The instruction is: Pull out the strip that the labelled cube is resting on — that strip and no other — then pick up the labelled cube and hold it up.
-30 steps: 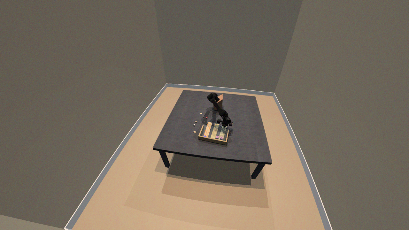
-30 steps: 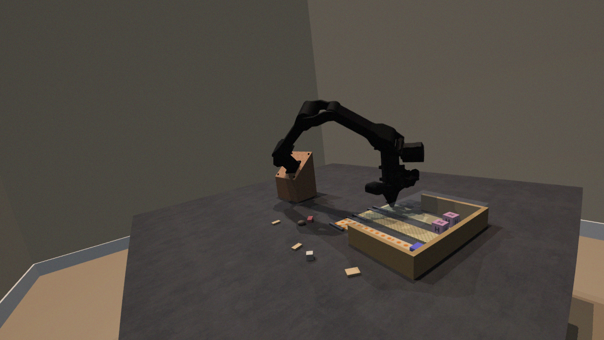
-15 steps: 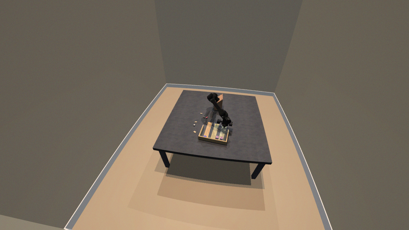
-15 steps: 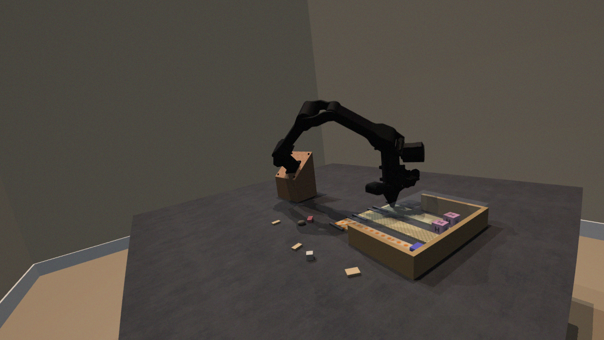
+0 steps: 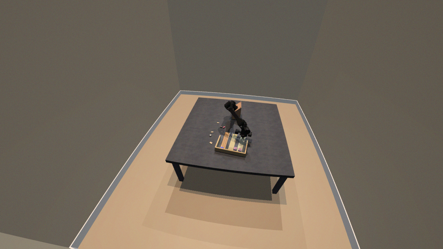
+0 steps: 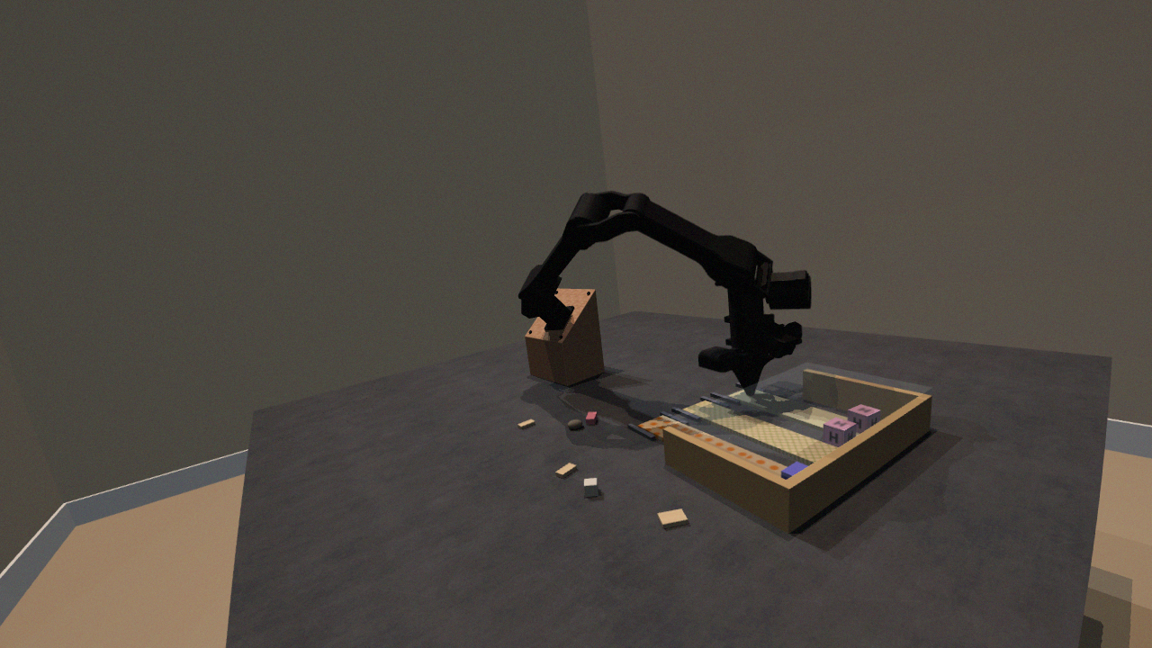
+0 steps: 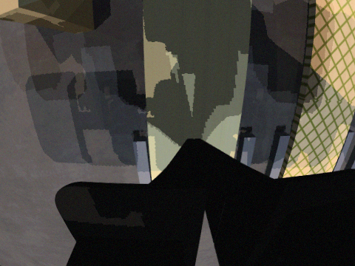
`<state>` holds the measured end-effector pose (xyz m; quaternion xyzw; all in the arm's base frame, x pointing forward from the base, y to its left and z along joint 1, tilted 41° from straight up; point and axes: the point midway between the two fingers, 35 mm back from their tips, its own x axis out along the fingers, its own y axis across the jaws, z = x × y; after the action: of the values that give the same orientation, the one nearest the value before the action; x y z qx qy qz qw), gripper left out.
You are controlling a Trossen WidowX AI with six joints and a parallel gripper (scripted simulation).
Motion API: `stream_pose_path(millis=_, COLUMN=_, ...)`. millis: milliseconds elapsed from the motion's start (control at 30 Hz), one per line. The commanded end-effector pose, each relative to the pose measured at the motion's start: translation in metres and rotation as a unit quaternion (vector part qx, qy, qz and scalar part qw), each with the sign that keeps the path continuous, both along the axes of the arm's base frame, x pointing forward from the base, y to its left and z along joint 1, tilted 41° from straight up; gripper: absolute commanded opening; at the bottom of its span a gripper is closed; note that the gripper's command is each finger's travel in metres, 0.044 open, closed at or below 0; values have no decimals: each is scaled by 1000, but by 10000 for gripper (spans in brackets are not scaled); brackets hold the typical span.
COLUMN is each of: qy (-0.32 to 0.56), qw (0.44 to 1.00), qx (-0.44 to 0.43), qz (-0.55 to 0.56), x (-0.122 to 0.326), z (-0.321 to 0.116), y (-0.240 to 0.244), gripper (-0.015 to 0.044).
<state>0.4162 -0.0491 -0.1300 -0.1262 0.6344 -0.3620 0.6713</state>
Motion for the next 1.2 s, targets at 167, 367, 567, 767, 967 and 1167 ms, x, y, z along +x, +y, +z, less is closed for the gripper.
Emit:
stream_pose_path(millis=167, qy=4, qw=1000, qx=-4, qz=0, x=-13, z=-6, y=0, gripper=0)
stream_pose_path(millis=367, qy=5, qw=1000, qx=-3, qz=0, x=-22, z=-7, y=3, gripper=0)
stream_pose_path(millis=567, qy=5, qw=1000, qx=-3, qz=0, x=-30, z=-8, y=5, gripper=0)
stream_pose_path(millis=767, qy=5, qw=1000, qx=-3, qz=0, x=-39, z=-10, y=8, gripper=0)
stream_pose_path(millis=967, qy=5, qw=1000, qx=-3, qz=0, x=-48, z=-11, y=10, gripper=0)
stream_pose_path(millis=1167, qy=5, qw=1000, qx=-3, qz=0, x=-56, z=-12, y=13, gripper=0)
